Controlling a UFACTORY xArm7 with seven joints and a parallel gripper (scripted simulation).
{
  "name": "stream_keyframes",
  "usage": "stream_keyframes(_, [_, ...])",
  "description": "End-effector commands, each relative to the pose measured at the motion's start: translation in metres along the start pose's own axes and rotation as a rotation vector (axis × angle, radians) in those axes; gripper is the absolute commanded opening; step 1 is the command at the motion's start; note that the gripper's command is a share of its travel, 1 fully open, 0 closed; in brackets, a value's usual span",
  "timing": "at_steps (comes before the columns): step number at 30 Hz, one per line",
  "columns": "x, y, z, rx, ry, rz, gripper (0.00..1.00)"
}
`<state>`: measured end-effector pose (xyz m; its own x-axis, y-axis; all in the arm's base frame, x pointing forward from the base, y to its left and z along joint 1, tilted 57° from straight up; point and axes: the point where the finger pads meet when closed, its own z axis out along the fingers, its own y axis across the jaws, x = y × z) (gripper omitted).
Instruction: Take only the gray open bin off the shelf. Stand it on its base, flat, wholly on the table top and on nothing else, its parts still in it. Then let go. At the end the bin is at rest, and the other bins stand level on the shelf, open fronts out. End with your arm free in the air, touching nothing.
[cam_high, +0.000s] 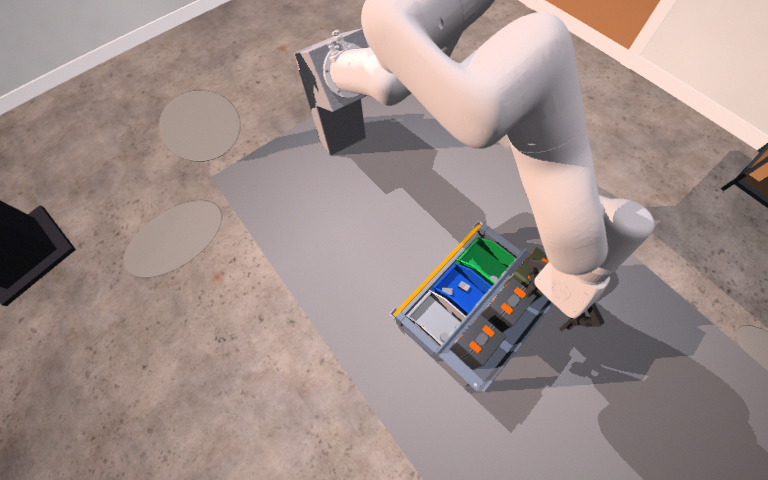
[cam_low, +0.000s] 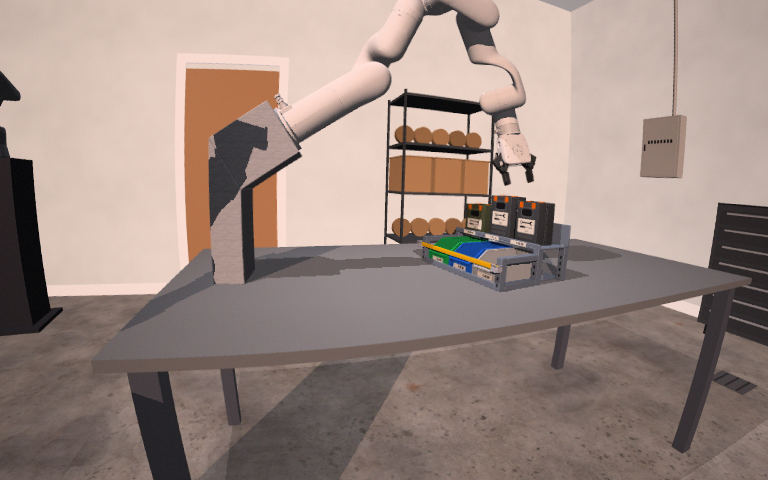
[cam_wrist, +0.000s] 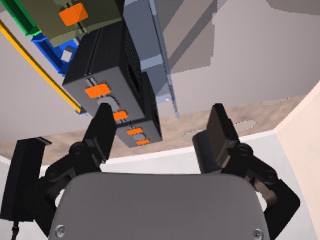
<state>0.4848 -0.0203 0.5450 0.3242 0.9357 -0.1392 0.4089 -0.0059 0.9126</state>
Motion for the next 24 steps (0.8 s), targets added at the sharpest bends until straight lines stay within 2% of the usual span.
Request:
stream_keyframes(1, [-0.002,0.004,-0.010,-0.006,0.001,0.002,1.00])
stream_keyframes(14, [-0.002,0.004,-0.013,-0.006,0.001,0.002,1.00])
stream_keyframes(19, [-0.013,-0.045,-0.017,-0.006,0.001,0.002,1.00])
stream_keyframes(24, [-0.013,-0.045,-0.017,-0.006,0.001,0.002,1.00])
